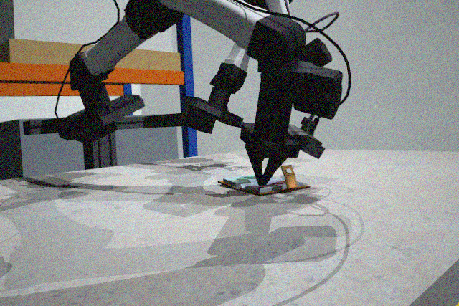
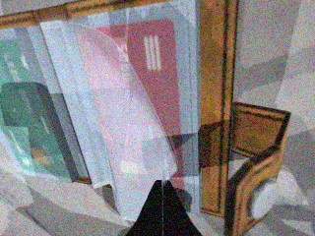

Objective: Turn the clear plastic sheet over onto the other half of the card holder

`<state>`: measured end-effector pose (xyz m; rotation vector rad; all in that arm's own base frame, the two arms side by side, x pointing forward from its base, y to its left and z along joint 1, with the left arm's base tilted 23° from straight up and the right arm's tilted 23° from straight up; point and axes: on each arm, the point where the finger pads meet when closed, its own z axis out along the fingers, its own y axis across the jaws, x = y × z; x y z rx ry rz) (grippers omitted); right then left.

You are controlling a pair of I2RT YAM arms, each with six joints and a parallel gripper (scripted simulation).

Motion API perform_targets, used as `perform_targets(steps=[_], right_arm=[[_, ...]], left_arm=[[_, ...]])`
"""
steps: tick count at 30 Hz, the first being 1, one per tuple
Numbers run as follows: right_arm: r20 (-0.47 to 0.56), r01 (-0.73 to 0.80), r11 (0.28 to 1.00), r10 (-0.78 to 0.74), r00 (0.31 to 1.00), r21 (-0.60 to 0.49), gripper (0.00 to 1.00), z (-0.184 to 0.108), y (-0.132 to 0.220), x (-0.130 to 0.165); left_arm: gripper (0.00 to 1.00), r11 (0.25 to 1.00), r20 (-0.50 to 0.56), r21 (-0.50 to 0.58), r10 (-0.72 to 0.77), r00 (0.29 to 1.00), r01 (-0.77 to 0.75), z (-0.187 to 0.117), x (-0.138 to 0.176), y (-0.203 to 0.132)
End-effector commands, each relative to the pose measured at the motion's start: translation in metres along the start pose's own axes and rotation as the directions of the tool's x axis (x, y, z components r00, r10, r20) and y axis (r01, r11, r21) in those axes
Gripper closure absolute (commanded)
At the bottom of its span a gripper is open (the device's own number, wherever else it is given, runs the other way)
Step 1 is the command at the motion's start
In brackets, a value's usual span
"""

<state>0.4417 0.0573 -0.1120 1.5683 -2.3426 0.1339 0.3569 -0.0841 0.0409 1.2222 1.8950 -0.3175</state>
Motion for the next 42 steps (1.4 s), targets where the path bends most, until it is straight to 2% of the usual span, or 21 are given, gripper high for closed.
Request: perform_targets(steps=[1, 20, 30, 42], right_arm=[[0.050, 0.000, 0.998, -0.003, 0.999, 0.066, 0.99, -0.042, -0.004, -0.006], [0.022, 0.044, 0.997, -0.045, 0.999, 0.065, 0.99, -0.039, 0.001, -0.004], [-0.040, 0.184, 0.981, -0.182, 0.982, 0.061, 0.99, -0.037, 0.019, -0.001], [-0.037, 0.181, 0.982, -0.179, 0.983, 0.053, 0.99, -0.040, 0.047, 0.003]], left_arm=[[0.00, 0.998, 0.019, -0.036, 0.057, 0.998, -0.056, -0.004, -0.017, 0.009], [0.00, 0.998, 0.020, -0.036, 0.057, 0.998, -0.056, -0.004, -0.017, 0.009], [0.00, 0.998, 0.020, -0.036, 0.057, 0.998, -0.056, -0.004, -0.017, 0.009], [0.00, 0.998, 0.020, -0.036, 0.057, 0.998, -0.056, -0.004, -0.017, 0.009]])
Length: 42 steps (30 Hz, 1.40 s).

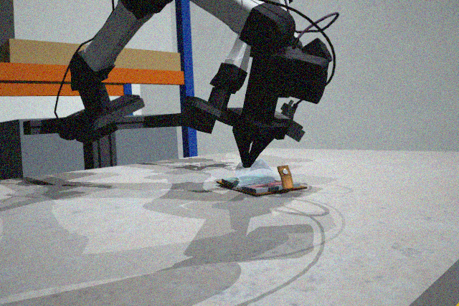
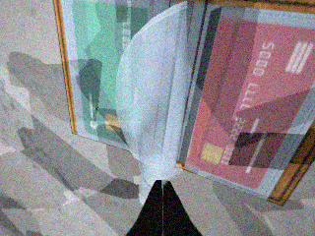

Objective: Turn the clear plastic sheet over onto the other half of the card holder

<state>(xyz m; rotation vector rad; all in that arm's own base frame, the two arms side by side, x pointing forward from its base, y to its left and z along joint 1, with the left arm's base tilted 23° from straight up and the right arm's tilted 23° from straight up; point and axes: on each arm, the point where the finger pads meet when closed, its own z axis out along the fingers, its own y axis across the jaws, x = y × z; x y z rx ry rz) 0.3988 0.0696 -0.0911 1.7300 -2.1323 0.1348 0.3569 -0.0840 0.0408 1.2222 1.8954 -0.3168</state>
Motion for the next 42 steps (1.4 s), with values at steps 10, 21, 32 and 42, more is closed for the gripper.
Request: perform_targets(steps=[10, 21, 32, 42], right_arm=[[0.042, -0.002, 0.998, -0.001, 0.999, 0.065, 0.99, -0.012, 0.027, -0.007], [0.044, -0.003, 0.998, 0.000, 0.999, 0.067, 0.99, 0.009, 0.046, -0.008], [0.046, -0.004, 0.997, 0.001, 0.999, 0.075, 0.99, 0.022, 0.055, -0.009], [0.052, -0.006, 0.996, 0.001, 0.999, 0.084, 0.99, 0.019, 0.052, -0.010]], left_arm=[[0.00, 0.998, 0.020, -0.036, 0.057, 0.998, -0.056, -0.004, -0.017, 0.009], [0.00, 0.998, 0.020, -0.036, 0.057, 0.998, -0.056, -0.004, -0.017, 0.009], [0.00, 0.998, 0.020, -0.036, 0.057, 0.998, -0.056, -0.004, -0.017, 0.009], [0.00, 0.998, 0.020, -0.036, 0.057, 0.998, -0.056, -0.004, -0.017, 0.009]])
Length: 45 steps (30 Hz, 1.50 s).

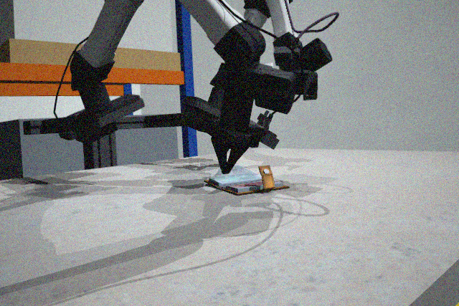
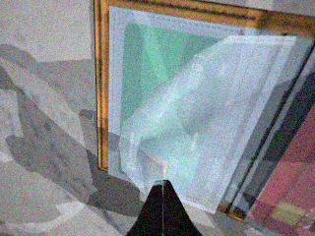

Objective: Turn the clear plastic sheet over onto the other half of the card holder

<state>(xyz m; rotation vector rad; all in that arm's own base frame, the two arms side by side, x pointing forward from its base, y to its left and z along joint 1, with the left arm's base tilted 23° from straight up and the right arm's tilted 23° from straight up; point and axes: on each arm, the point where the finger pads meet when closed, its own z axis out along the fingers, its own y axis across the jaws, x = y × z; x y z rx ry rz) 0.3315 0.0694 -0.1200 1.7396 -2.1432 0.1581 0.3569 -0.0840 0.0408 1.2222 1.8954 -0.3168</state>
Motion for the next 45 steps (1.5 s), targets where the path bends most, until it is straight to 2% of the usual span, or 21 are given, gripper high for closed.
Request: perform_targets(steps=[1, 7, 8, 9, 16, 19, 21, 23, 27, 36, 38, 45], right_arm=[[0.050, -0.002, 0.998, -0.001, 0.999, 0.062, 0.99, -0.023, -0.008, -0.011], [0.049, -0.001, 0.998, -0.002, 0.999, 0.059, 0.99, -0.023, -0.007, -0.010], [0.045, 0.000, 0.999, -0.002, 0.999, 0.052, 0.88, -0.020, -0.006, -0.010], [0.045, -0.002, 0.999, 0.000, 0.999, 0.051, 0.88, -0.021, -0.005, -0.010], [0.061, -0.006, 0.998, 0.002, 0.998, 0.065, 0.88, -0.051, -0.002, -0.011], [0.070, -0.005, 0.997, 0.000, 0.998, 0.075, 0.54, -0.066, -0.007, -0.012], [0.070, -0.005, 0.997, 0.000, 0.998, 0.075, 0.54, -0.066, -0.007, -0.012], [0.070, -0.008, 0.997, 0.003, 0.998, 0.072, 0.35, -0.080, -0.006, -0.011], [0.092, 0.006, 0.996, -0.015, 0.996, 0.093, 0.35, -0.095, -0.006, -0.012], [0.234, 0.037, 0.973, -0.092, 0.968, 0.228, 0.35, -0.101, -0.007, -0.007], [0.234, 0.037, 0.973, -0.092, 0.968, 0.228, 0.35, -0.101, -0.007, -0.007], [0.334, 0.067, 0.942, -0.182, 0.925, 0.330, 0.35, -0.106, 0.020, 0.012]], left_arm=[[0.00, 0.998, 0.020, -0.036, 0.057, 0.998, -0.056, -0.004, -0.017, 0.009], [0.00, 0.998, 0.020, -0.036, 0.057, 0.998, -0.056, -0.004, -0.017, 0.009], [0.00, 0.998, 0.020, -0.036, 0.057, 0.998, -0.056, -0.004, -0.017, 0.009], [0.00, 0.998, 0.020, -0.036, 0.057, 0.998, -0.056, -0.004, -0.017, 0.009], [0.00, 0.997, 0.001, 0.028, 0.074, 0.997, -0.074, -0.013, -0.004, -0.011], [0.00, 0.994, 0.004, 0.058, 0.095, 0.995, -0.095, -0.017, -0.003, -0.020], [0.00, 0.994, 0.004, 0.058, 0.095, 0.995, -0.095, -0.017, -0.003, -0.020], [0.00, 0.991, 0.020, 0.065, 0.114, 0.993, -0.115, -0.020, -0.007, -0.022], [0.00, 0.985, 0.058, 0.085, 0.145, 0.988, -0.150, -0.025, -0.016, -0.030], [0.00, 0.957, 0.130, 0.117, 0.250, 0.959, -0.265, -0.036, -0.041, -0.044], [0.00, 0.957, 0.130, 0.117, 0.250, 0.959, -0.265, -0.036, -0.041, -0.044], [0.00, 0.928, 0.164, 0.140, 0.322, 0.932, -0.345, -0.045, -0.053, -0.057]])
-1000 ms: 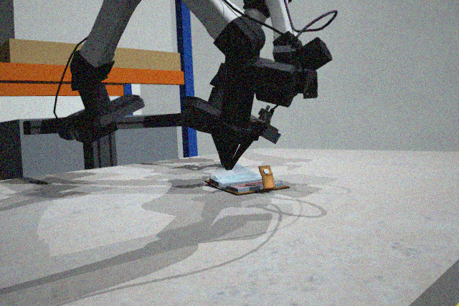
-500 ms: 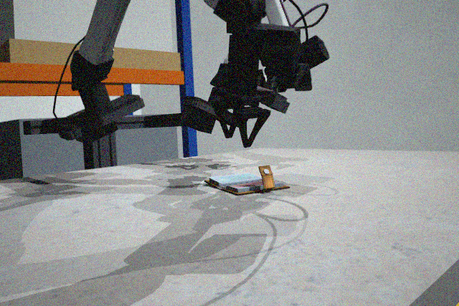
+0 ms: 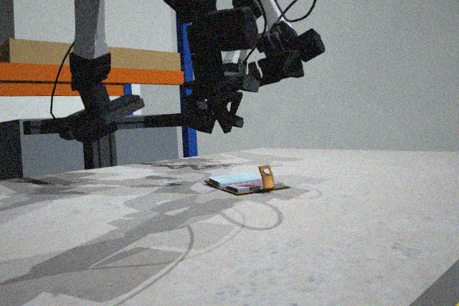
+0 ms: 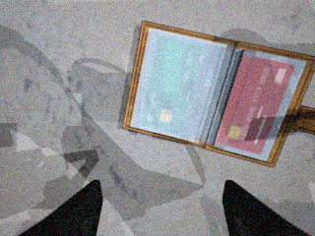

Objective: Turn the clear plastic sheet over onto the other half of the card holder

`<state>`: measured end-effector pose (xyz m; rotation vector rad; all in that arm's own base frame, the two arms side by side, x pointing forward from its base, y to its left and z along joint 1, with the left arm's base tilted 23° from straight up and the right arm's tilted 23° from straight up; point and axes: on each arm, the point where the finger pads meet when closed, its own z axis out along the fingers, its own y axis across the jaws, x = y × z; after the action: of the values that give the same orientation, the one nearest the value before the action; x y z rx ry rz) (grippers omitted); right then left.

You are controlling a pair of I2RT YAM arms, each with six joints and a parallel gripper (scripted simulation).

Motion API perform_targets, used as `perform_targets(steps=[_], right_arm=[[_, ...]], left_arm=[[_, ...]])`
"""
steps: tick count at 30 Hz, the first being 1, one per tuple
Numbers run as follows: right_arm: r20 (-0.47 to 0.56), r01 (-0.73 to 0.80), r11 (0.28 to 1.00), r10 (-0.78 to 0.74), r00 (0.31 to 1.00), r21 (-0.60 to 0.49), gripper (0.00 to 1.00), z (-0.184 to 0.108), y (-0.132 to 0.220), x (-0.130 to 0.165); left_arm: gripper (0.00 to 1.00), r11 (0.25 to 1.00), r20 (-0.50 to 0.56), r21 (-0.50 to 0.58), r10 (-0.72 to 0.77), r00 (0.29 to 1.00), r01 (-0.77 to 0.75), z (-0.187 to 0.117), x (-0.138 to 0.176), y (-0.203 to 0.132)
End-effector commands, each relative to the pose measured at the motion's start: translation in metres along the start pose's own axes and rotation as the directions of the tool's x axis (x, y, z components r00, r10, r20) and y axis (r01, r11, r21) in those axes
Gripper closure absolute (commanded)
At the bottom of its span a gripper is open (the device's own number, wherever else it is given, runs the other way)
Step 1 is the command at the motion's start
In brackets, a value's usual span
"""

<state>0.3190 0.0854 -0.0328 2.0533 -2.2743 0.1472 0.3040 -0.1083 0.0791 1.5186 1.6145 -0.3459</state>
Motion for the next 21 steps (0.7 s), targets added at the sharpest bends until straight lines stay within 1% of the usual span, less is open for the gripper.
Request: perform_targets(steps=[1, 8, 15, 18, 21], right_arm=[[0.140, 0.039, 0.990, -0.059, 0.988, 0.137, 0.35, -0.020, -0.010, -0.008], [0.203, 0.057, 0.980, -0.096, 0.974, 0.189, 0.35, -0.028, 0.011, 0.004], [0.222, 0.054, 0.977, -0.101, 0.970, 0.207, 0.35, -0.030, 0.020, 0.011], [0.208, 0.054, 0.981, -0.093, 0.974, 0.185, 0.35, -0.026, 0.027, 0.013], [0.210, 0.054, 0.980, -0.095, 0.973, 0.192, 0.35, -0.028, 0.024, 0.012]], left_arm=[[0.00, 0.997, 0.048, 0.033, 0.069, 0.996, -0.071, -0.007, -0.023, -0.006], [0.00, 0.990, 0.046, 0.055, 0.130, 0.990, -0.132, -0.012, -0.031, -0.014], [0.00, 0.983, 0.042, 0.067, 0.169, 0.985, -0.171, -0.016, -0.037, -0.019], [0.00, 0.980, 0.034, 0.070, 0.184, 0.982, -0.186, -0.017, -0.038, -0.020], [0.00, 0.981, 0.031, 0.068, 0.182, 0.983, -0.184, -0.017, -0.037, -0.020]])
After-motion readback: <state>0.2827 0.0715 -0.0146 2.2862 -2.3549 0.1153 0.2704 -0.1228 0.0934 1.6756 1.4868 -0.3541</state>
